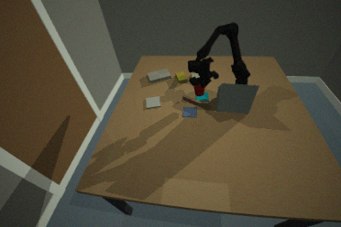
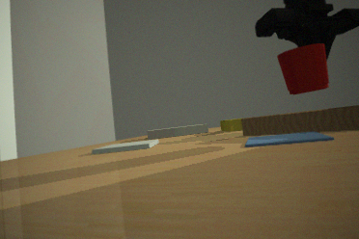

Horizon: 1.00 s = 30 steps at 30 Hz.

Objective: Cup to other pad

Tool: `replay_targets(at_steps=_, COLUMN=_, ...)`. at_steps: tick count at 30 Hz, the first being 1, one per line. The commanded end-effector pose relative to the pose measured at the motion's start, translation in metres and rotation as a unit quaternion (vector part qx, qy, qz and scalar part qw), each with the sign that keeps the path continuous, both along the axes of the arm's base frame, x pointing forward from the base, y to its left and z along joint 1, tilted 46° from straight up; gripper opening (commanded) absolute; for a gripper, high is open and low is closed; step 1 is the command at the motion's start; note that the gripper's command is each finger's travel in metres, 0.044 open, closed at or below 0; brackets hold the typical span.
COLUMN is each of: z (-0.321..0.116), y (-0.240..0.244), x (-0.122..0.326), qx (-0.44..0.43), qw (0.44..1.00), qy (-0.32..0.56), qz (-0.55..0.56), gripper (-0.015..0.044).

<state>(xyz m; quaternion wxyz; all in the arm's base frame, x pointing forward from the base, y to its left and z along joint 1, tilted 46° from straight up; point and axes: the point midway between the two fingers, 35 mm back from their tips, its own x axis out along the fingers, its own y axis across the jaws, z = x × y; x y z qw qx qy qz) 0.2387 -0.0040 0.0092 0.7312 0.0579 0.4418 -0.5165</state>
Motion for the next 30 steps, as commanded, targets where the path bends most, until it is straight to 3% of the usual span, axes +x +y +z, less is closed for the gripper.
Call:
replay_targets(at_steps=1, z=0.005, y=-0.006, x=-0.004, qx=-0.004, qw=1.0, qy=0.003, qz=0.001, gripper=0.0)
replay_targets(at_steps=30, z=0.022, y=-0.033, x=-0.019, qx=-0.005, qw=1.0, qy=0.003, qz=0.001, gripper=0.0)
